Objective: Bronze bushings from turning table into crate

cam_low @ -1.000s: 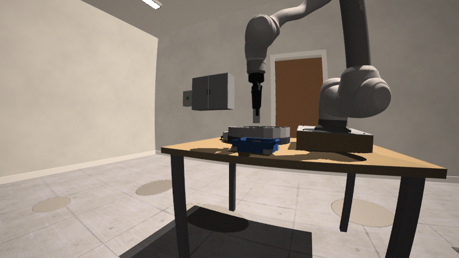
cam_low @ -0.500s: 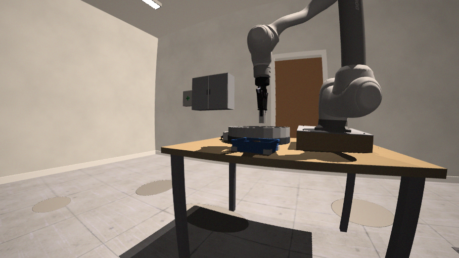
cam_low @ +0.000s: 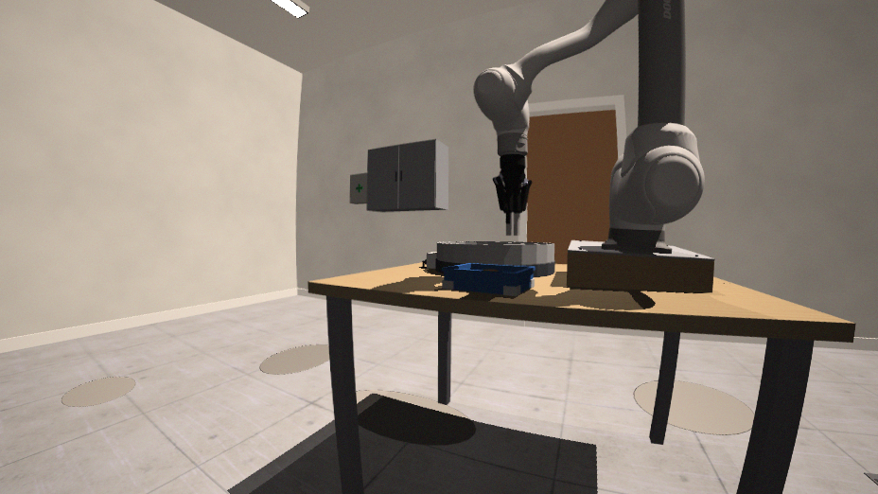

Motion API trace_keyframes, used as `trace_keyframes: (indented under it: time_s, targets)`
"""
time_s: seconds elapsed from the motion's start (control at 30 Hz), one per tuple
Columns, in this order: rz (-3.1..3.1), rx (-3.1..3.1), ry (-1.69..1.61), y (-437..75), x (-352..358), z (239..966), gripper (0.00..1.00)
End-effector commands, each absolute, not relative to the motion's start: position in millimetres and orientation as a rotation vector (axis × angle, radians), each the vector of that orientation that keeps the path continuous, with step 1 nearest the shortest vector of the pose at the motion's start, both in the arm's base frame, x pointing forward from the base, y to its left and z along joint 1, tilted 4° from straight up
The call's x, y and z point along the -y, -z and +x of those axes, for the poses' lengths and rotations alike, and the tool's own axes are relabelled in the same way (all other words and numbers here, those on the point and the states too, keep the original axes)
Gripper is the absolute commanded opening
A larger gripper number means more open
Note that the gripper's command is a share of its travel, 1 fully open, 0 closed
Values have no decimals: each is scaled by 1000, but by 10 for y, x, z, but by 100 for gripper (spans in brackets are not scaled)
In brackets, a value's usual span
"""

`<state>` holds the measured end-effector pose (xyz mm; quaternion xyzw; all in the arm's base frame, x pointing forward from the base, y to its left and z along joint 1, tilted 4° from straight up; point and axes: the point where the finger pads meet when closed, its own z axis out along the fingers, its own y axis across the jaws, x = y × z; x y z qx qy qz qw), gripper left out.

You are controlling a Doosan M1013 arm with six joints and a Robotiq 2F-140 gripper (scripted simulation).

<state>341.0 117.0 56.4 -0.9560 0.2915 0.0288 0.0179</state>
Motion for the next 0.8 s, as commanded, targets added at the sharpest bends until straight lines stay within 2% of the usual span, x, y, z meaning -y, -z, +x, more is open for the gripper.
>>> trace_keyframes:
  time_s: [0.0,0.5,0.77]
  targets:
    - [-2919,-1084,-87,-561,-1010,3416,10]
    - [-2402,-2014,-96,-525,-105,3425,10]
    - [-2223,-2217,-96,-516,123,3427,10]
